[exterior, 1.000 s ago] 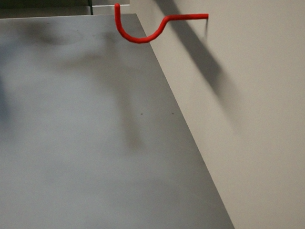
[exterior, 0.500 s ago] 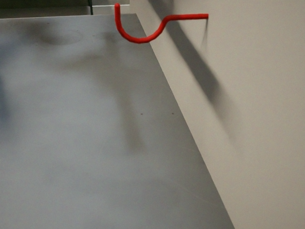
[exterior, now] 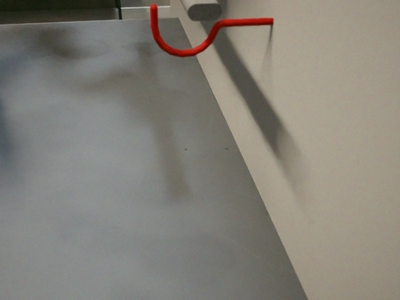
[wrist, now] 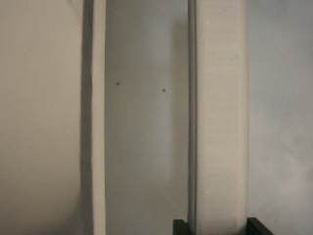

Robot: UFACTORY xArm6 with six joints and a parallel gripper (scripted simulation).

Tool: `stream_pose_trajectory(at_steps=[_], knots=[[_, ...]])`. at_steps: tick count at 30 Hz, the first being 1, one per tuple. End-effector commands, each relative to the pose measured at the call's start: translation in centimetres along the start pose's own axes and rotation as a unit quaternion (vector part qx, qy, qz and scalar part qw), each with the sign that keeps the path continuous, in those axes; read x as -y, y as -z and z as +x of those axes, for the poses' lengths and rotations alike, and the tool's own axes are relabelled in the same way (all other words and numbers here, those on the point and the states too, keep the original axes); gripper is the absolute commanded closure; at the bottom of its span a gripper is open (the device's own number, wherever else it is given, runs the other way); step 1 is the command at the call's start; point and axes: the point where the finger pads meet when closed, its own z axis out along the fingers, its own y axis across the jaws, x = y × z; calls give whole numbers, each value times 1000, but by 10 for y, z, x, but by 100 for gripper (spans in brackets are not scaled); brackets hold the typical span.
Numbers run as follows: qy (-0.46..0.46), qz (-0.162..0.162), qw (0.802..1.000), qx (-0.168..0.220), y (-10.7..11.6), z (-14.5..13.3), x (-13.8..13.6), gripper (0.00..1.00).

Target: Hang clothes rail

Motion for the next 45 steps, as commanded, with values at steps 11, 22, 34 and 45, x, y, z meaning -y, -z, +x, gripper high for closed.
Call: stream_pose_trajectory(at_steps=[11,22,34,45], knots=[[1,2,1000,-1,-19,0,1,100],[1,2,1000,-1,-37,0,1,100],[1,2,1000,-1,-40,0,1,100],[1,2,1000,-1,-40,0,1,100]])
